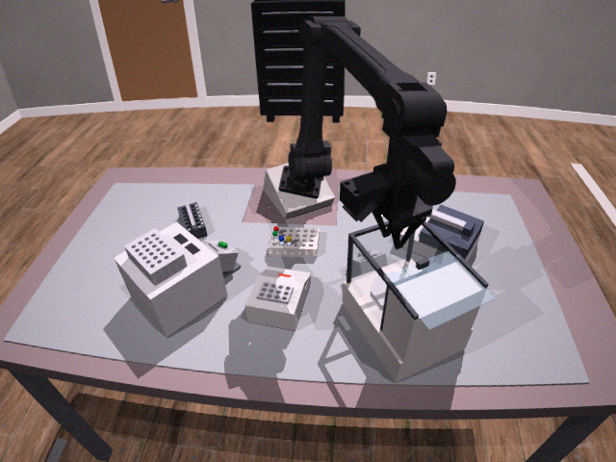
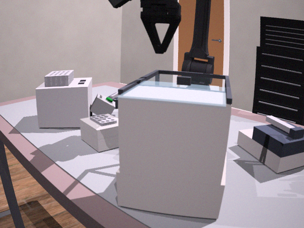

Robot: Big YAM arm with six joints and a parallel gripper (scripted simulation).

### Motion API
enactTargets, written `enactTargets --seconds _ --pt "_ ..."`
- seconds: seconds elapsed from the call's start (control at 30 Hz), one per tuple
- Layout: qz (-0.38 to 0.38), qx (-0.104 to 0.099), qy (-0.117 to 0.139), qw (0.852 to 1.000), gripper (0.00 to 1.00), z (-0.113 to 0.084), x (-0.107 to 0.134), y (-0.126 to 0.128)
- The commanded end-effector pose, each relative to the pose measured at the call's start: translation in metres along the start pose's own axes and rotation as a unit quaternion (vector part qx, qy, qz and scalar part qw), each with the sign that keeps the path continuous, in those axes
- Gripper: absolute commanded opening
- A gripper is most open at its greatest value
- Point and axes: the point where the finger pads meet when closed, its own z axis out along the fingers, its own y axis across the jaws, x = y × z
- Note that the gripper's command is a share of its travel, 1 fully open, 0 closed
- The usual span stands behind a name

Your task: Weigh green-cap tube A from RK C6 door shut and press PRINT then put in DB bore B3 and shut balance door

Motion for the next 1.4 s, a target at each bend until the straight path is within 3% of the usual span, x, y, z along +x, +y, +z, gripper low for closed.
enactTargets --seconds 0.0,0.23,0.53,0.6,0.93,1.1,1.17,1.37 --pt "-0.048 -0.012 -0.003 0.999 0.36 -0.002 -0.014 -0.009" --pt "-0.091 -0.002 -0.005 0.996 0.36 0.016 -0.041 -0.042" --pt "-0.175 0.01 -0.002 0.984 0.36 0.043 -0.076 -0.101" --pt "-0.175 0.01 -0.002 0.984 0.36 0.043 -0.076 -0.101" --pt "-0.256 0.015 0.003 0.966 0.36 0.072 -0.101 -0.17" --pt "-0.295 0.014 0.005 0.955 0.36 0.087 -0.108 -0.206" --pt "-0.295 0.014 0.005 0.955 0.36 0.087 -0.108 -0.206" --pt "-0.35 0.009 0.006 0.937 0.36 0.107 -0.11 -0.252"
